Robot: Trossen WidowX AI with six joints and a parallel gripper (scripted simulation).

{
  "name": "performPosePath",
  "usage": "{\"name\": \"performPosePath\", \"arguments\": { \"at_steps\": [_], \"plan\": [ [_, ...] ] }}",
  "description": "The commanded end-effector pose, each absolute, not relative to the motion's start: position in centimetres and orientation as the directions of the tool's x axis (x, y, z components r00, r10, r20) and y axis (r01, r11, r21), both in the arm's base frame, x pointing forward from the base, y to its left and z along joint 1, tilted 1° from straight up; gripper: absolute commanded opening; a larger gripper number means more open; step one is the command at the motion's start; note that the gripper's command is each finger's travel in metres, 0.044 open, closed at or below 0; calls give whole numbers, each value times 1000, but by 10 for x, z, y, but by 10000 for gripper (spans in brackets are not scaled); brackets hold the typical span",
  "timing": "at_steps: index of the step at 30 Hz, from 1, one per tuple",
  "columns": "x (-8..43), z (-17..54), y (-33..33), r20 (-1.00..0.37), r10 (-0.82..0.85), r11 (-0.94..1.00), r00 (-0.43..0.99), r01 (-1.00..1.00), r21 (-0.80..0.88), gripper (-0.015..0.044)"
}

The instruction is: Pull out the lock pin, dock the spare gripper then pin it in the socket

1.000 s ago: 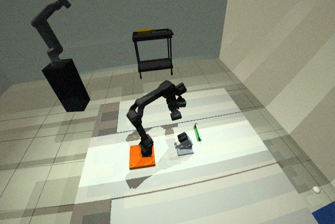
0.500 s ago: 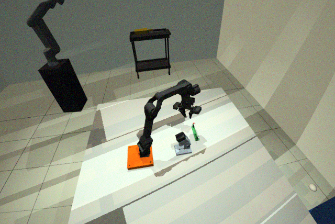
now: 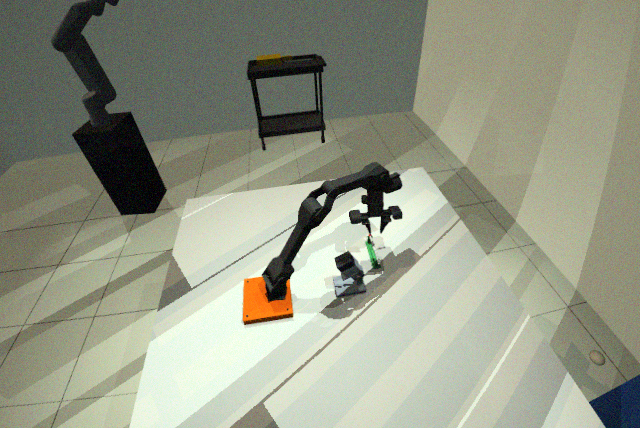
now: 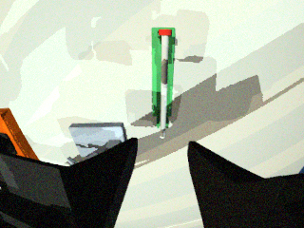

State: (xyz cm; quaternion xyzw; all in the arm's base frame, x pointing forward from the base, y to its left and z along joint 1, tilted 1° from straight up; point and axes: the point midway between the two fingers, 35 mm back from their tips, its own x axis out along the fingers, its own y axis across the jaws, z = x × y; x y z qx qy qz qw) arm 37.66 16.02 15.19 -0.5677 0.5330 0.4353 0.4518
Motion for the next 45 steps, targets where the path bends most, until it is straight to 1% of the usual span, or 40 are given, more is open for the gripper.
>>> {"name": "performPosePath", "arguments": {
  "at_steps": [1, 6, 18, 45],
  "plan": [
    [381, 154, 161, -976, -208, -49, 64, -997, -55, 180],
    [382, 141, 162, -975, -212, -54, 59, -997, -49, 180],
    [382, 78, 165, -972, -231, -73, 36, -997, -20, 180],
    [384, 39, 167, -972, -231, -73, 36, -997, -20, 180]
  ]
}}
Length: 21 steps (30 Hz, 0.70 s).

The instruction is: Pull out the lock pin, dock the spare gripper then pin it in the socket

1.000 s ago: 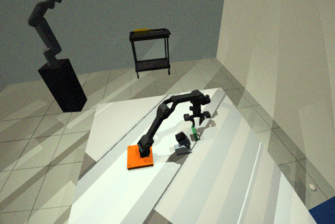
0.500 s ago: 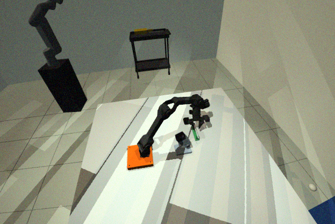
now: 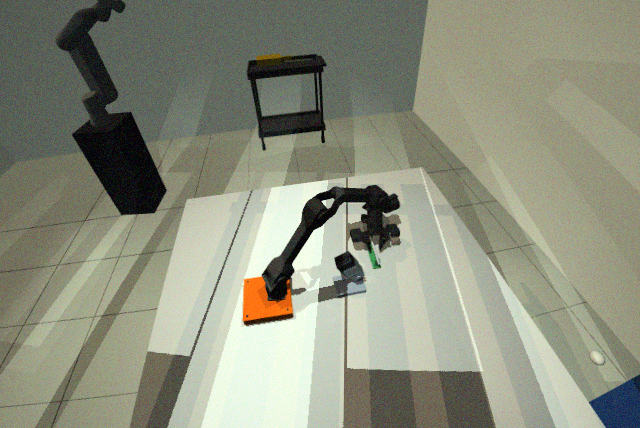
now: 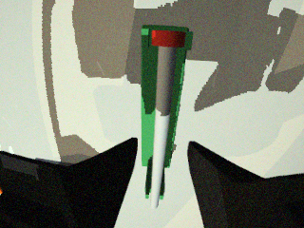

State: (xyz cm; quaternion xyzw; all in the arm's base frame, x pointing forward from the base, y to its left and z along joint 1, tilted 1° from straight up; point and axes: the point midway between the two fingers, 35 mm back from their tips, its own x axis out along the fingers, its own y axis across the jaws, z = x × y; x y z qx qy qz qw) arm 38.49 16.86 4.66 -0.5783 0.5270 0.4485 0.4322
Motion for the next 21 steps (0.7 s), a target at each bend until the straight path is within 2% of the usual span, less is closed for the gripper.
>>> {"name": "performPosePath", "arguments": {
  "at_steps": [1, 16, 21],
  "plan": [
    [384, 37, 167, -972, -231, -73, 36, -997, -19, 180],
    [383, 23, 168, -972, -231, -73, 36, -997, -19, 180],
    [383, 23, 168, -972, -231, -73, 36, -997, -19, 49]
  ]
}}
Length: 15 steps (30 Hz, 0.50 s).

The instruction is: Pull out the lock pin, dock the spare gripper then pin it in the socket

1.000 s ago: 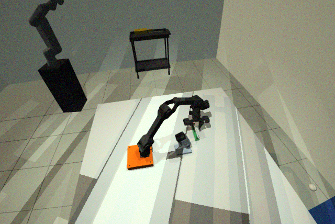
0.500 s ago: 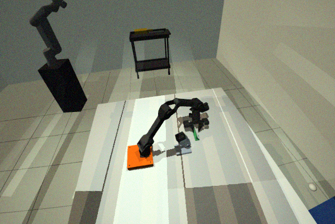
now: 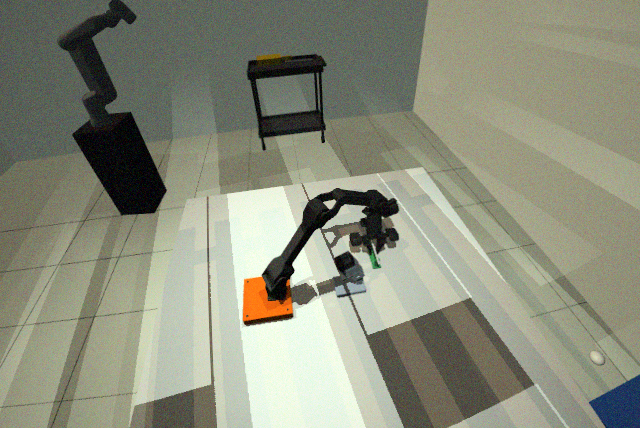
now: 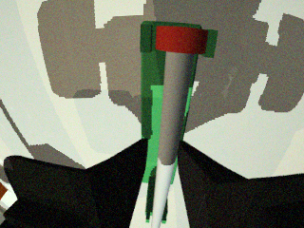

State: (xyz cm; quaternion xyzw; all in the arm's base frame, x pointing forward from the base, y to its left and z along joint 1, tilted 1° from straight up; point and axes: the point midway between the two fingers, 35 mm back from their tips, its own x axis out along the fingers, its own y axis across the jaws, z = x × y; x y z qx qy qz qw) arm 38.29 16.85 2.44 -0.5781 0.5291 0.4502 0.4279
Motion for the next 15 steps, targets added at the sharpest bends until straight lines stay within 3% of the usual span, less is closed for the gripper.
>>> {"name": "performPosePath", "arguments": {
  "at_steps": [1, 2, 15],
  "plan": [
    [383, 23, 168, -972, -231, -73, 36, -997, -19, 23],
    [383, 23, 168, -972, -231, -73, 36, -997, -19, 0],
    [383, 30, 168, -972, -231, -73, 36, -997, -19, 0]
  ]
}}
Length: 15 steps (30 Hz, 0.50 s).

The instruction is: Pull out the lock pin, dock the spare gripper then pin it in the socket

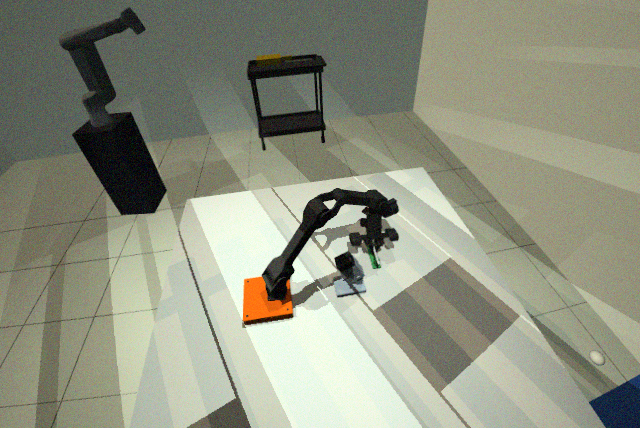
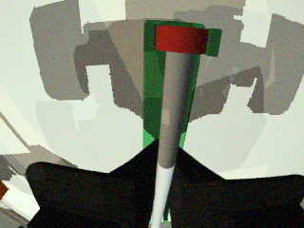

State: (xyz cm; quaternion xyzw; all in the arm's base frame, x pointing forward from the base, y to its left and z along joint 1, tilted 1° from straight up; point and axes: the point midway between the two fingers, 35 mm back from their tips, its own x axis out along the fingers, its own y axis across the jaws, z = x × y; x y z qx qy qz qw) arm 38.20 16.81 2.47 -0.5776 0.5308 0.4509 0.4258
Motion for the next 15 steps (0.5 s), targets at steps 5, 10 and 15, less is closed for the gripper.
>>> {"name": "performPosePath", "arguments": {
  "at_steps": [5, 10, 15],
  "plan": [
    [384, 43, 168, -972, -231, -73, 36, -997, -19, 0],
    [384, 57, 168, -972, -231, -73, 36, -997, -19, 0],
    [383, 70, 167, -972, -231, -73, 36, -997, -19, 0]
  ]
}}
